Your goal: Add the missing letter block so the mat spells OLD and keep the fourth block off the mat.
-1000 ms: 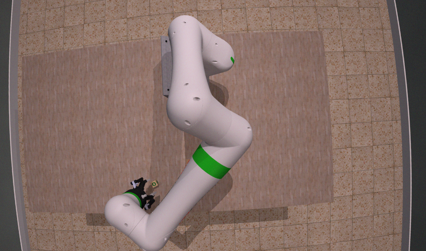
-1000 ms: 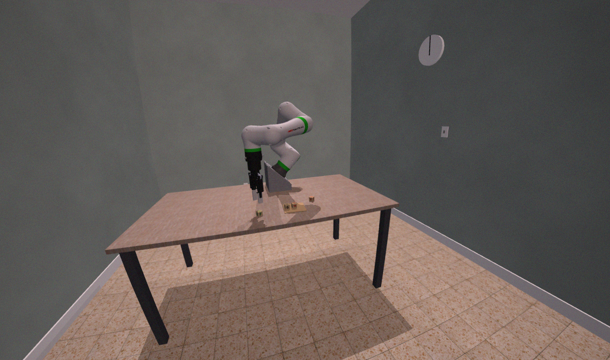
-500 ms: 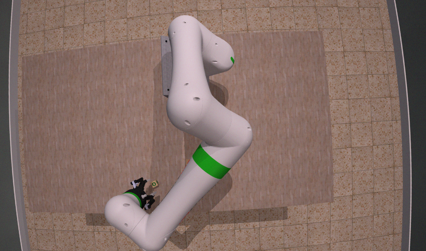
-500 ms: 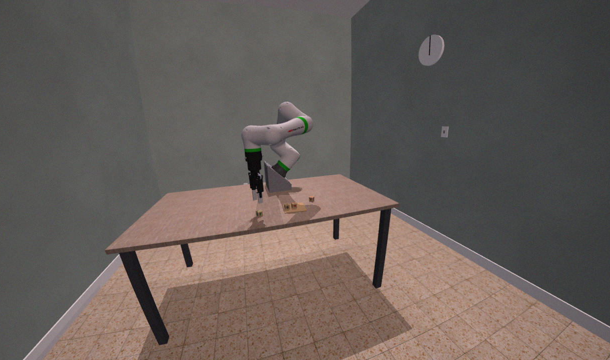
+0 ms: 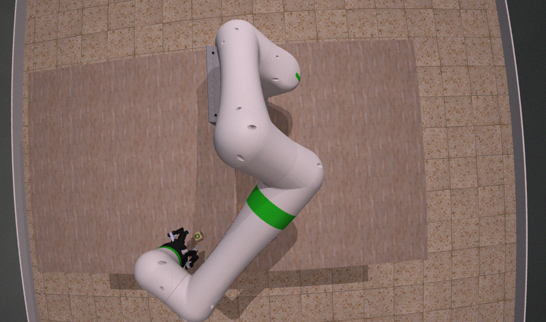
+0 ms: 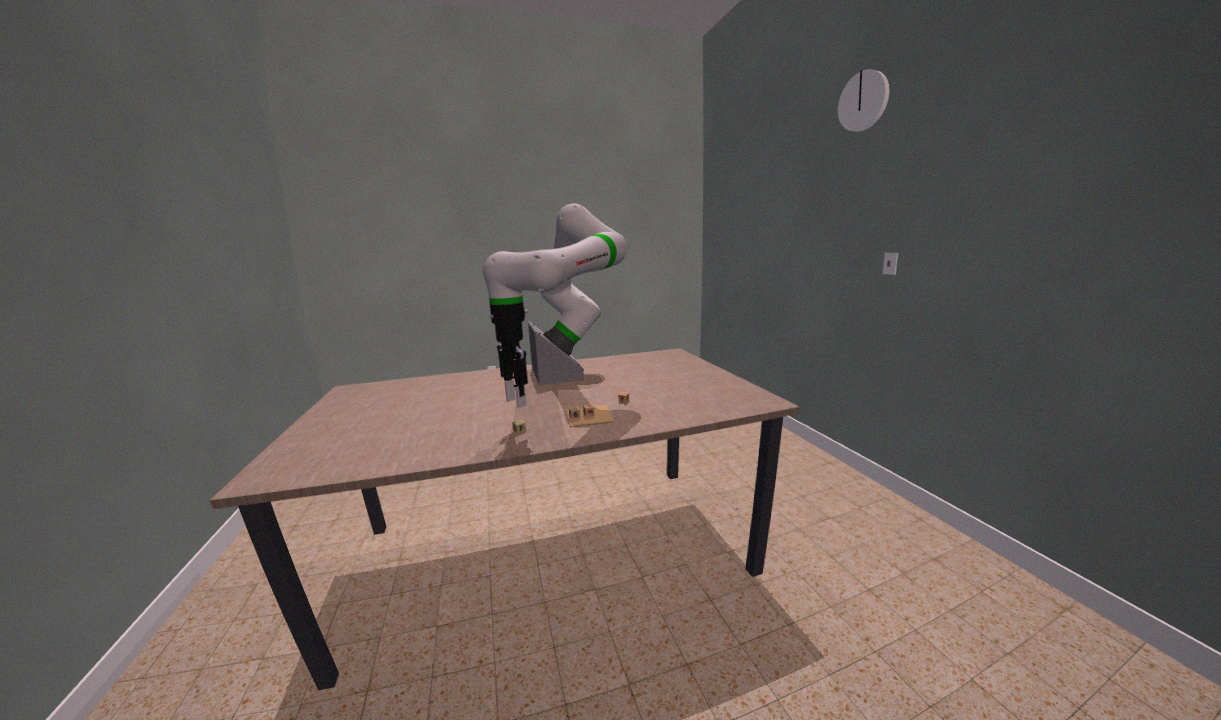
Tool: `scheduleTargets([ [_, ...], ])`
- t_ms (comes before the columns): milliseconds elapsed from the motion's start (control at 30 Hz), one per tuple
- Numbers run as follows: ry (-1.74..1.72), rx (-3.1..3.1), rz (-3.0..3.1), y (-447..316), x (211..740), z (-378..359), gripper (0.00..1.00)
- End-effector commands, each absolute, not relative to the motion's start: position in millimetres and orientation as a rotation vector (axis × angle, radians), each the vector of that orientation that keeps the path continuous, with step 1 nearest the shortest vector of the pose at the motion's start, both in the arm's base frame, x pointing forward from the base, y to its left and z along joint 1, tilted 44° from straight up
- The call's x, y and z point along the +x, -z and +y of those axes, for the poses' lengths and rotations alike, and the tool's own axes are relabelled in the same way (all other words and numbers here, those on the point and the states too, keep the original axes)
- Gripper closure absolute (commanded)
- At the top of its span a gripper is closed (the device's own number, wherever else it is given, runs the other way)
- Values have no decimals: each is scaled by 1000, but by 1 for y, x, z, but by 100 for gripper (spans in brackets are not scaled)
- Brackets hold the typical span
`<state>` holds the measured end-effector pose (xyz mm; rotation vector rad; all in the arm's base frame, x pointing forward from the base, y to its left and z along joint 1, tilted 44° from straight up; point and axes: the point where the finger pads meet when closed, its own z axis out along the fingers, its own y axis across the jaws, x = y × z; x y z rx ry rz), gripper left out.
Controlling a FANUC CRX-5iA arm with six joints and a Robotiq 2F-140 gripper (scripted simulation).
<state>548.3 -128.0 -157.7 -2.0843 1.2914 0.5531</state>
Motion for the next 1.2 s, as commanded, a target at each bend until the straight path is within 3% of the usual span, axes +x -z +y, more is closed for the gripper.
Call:
scheduleTargets([
  [0,-553,-2084,1292,159,548,-127,60],
  [1167,-553,-2084,1292,188,548,-99,60],
])
